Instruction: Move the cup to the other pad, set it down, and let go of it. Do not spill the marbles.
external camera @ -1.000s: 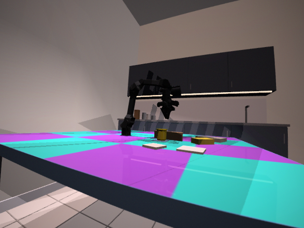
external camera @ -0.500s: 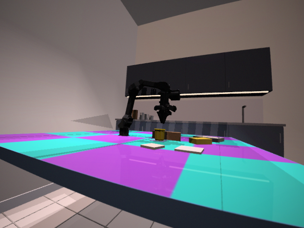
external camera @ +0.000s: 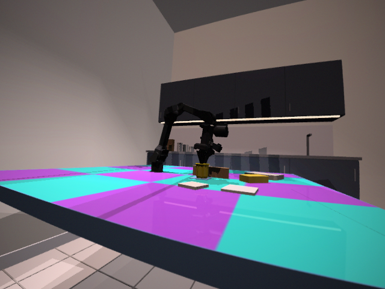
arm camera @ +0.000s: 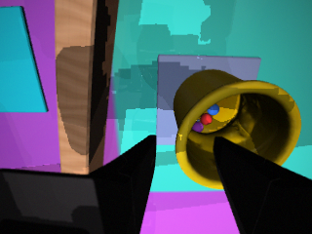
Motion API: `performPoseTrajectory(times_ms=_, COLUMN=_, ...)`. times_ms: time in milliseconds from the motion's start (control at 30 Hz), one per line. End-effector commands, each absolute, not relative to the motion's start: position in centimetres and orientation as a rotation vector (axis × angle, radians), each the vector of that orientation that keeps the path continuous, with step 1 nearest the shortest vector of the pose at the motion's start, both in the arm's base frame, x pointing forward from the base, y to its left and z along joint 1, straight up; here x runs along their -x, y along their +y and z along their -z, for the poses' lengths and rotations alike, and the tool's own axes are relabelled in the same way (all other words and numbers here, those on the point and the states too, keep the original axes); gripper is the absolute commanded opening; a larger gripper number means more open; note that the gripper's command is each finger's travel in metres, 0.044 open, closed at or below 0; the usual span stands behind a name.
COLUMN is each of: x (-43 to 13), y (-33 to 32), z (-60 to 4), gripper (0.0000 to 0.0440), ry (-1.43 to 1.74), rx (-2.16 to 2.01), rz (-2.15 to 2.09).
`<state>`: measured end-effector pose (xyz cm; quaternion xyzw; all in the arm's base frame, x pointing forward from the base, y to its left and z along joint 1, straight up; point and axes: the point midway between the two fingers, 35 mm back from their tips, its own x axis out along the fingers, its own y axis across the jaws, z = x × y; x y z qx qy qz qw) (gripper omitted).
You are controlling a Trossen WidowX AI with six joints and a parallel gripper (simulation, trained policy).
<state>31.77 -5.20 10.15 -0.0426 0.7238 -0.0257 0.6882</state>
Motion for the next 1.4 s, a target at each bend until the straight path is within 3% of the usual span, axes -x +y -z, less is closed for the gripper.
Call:
performPoseTrajectory(times_ms=0, x=-31.4, y=-5.5, z=-8.6, gripper=0.018, ry=1.646, rx=0.118, rz=0.031)
performPoseTrajectory(times_ms=167, x=-31.2, y=-5.6, z=-6.7, gripper=0.0181, ry=1.662, rx=0.154, rz=-0.029)
performPoseTrajectory(times_ms=433, x=-31.1, y=-5.8, z=-5.8, gripper=0.001, ry=1.668, rx=0.241, rz=-0.129)
performPoseTrajectory(times_ms=1367, x=-34.1, y=-2.0, z=-12.5, gripper=0.0009, ry=1.538, rx=0.343, rz=-0.243)
